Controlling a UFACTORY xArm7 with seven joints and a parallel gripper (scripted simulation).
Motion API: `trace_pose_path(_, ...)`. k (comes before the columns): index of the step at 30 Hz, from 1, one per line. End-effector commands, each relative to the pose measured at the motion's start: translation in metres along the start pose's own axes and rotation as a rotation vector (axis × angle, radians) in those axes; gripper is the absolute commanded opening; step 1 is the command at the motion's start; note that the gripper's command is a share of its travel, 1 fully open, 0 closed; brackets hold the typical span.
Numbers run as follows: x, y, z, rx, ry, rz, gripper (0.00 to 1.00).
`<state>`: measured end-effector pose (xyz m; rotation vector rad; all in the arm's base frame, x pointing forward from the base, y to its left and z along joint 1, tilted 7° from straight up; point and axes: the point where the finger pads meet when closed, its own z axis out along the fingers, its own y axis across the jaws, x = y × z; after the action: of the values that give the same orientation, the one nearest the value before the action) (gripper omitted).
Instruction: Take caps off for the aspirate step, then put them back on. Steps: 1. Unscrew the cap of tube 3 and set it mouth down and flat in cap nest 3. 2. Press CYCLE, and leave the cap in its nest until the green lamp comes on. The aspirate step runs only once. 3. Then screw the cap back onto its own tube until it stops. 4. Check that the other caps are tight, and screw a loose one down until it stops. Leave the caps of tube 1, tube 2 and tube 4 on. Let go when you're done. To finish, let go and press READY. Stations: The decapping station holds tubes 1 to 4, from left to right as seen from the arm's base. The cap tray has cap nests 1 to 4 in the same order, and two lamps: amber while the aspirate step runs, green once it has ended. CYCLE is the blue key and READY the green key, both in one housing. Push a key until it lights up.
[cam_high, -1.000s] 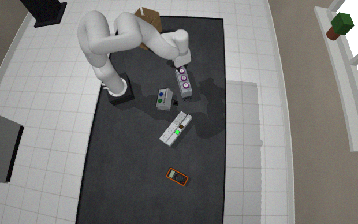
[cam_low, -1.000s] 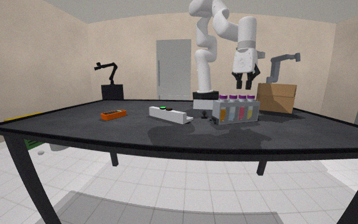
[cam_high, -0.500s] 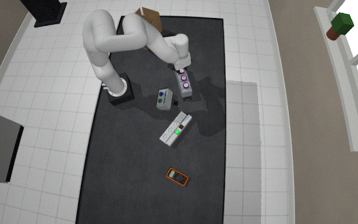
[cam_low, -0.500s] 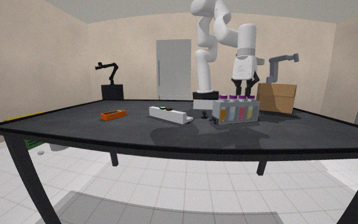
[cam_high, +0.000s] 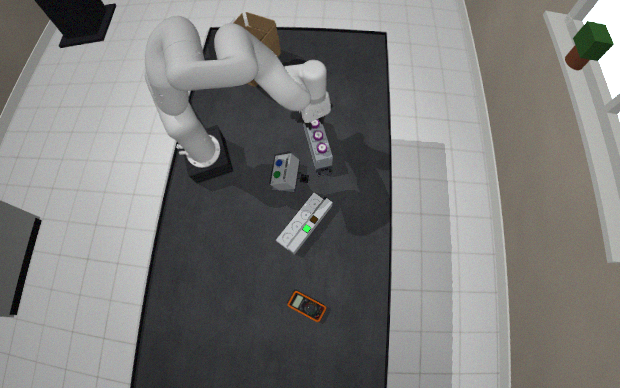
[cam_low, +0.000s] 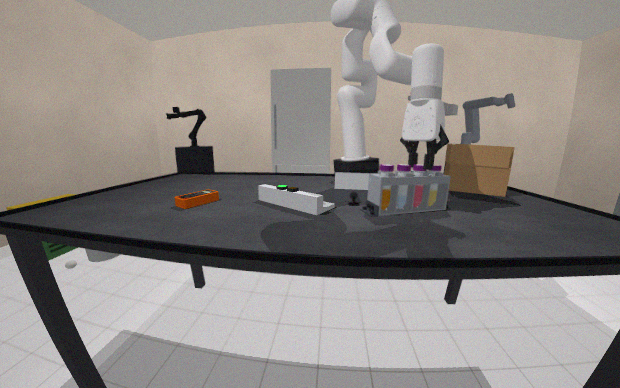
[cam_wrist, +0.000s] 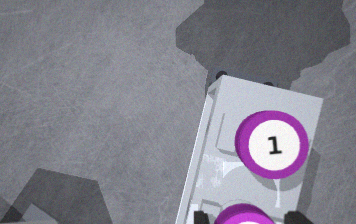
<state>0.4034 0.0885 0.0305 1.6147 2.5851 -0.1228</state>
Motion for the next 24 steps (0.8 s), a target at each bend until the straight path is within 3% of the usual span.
trace_pose_path(1,-0.0002,0.0016,-0.0007,-0.004,0.000,0.000,0.46)
trace_pose_path(10,-0.0002,0.0016,0.0024,-0.004,0.000,0.000,0.46)
trace_pose_path(11,-0.0002,0.0016,0.0024,-0.004,0.000,0.000,0.00)
trace_pose_path(24,-0.0002,0.0017,0.0023,-0.004,0.000,0.000,0.00)
